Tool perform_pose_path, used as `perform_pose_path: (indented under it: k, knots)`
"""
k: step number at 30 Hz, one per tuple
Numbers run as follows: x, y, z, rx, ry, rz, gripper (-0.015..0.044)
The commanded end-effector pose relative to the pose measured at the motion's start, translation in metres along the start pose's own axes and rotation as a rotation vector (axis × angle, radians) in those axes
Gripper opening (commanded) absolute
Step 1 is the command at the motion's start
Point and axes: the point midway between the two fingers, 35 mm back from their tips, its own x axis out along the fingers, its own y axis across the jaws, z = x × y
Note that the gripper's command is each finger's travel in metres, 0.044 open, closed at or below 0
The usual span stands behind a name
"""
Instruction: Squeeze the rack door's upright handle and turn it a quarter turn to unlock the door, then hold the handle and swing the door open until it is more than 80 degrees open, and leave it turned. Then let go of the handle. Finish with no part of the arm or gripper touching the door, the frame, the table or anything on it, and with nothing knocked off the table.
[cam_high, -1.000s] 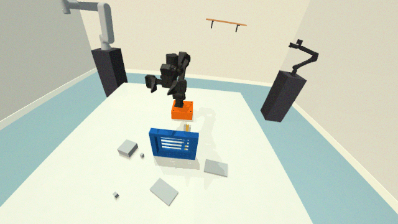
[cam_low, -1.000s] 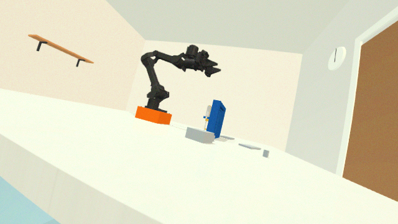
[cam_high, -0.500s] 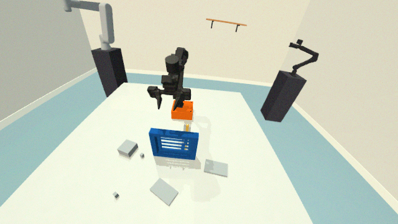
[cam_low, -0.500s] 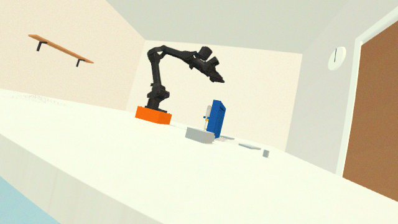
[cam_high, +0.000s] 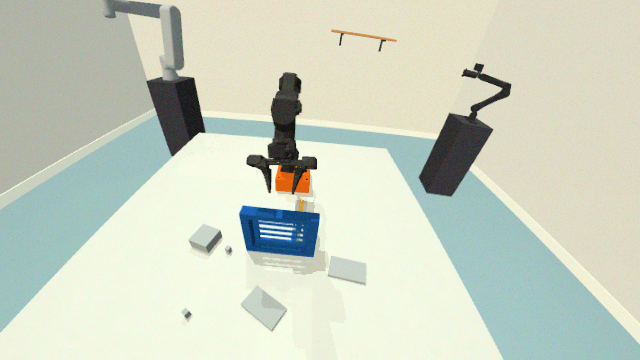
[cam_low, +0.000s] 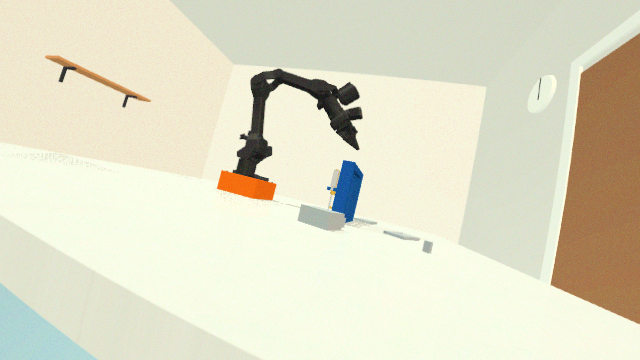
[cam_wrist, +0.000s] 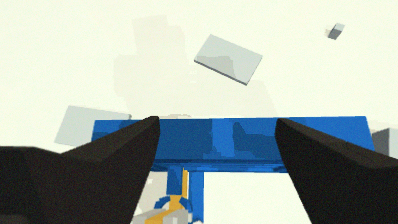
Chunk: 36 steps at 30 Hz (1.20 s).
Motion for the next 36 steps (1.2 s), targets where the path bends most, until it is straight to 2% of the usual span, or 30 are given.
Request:
perform_pose_path:
  k: [1, 13, 25, 36]
  knots:
    - [0.006, 0.008, -0.007, 0.003, 0.097, 0.005, 0.0298]
    - [0.016, 0.031, -0.037, -0.007, 0.411, -0.015, 0.0298]
    - [0.012, 0.050, -0.065, -0.033, 0.714, -0.073, 0.0298]
    - [0.019, 0.050, -0.072, -0.035, 0.731, -0.077, 0.0298]
